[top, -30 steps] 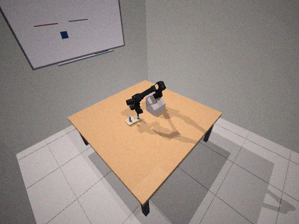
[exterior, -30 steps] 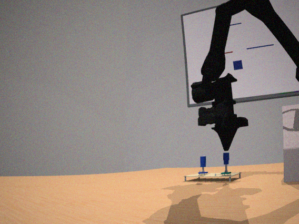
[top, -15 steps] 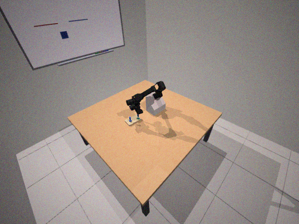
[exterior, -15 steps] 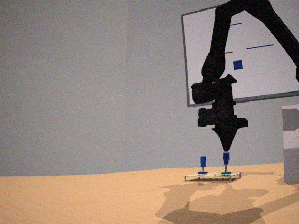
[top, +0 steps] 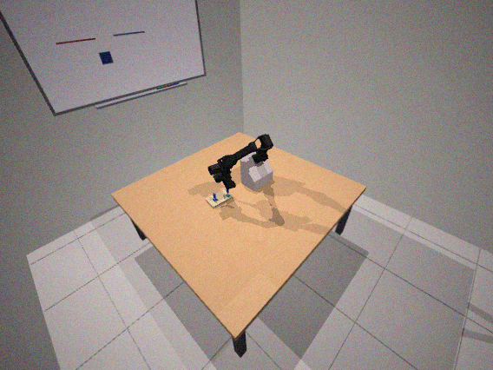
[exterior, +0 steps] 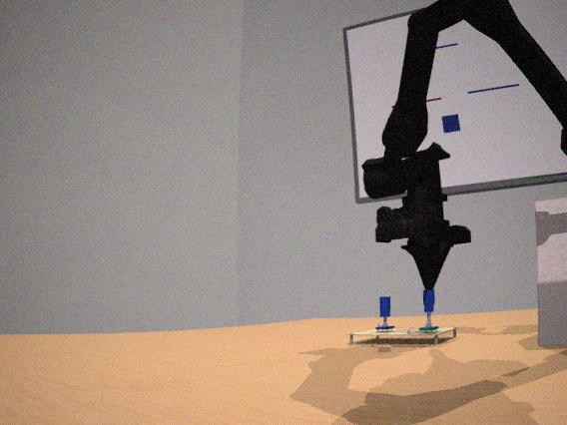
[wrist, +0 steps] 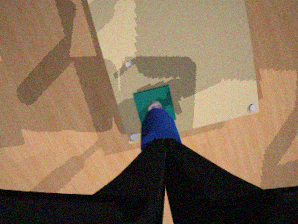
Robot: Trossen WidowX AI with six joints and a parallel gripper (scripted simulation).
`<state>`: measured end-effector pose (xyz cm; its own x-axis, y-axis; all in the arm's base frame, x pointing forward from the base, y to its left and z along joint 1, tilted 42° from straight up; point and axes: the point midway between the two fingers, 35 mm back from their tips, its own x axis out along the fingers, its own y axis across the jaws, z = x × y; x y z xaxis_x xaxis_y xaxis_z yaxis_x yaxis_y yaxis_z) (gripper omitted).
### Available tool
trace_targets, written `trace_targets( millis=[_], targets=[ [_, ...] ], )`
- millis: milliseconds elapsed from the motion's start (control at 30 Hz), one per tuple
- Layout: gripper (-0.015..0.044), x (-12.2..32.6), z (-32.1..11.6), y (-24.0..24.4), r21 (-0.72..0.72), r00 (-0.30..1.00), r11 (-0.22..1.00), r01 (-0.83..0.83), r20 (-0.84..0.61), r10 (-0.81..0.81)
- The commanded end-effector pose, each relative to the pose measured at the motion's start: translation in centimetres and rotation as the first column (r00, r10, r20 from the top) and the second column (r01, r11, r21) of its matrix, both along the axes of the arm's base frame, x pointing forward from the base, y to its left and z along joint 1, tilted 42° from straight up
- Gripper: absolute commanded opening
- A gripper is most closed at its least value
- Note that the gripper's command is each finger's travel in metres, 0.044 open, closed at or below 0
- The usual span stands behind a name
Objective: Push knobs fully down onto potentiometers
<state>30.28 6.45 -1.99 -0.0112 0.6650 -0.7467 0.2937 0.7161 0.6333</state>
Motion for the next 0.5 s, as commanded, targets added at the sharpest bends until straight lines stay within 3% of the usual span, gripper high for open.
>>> trace_targets(
  millis=[0, 467],
  targets=[
    [0.0000, 0.02, 0.05, 0.03, 0.006, 1.000, 1.000, 0.005, -0.003, -0.005],
    [0.0000, 0.01, -0.12, 0.18, 0.006, 1.000, 1.000, 0.005, -0.003, -0.005]
  ],
)
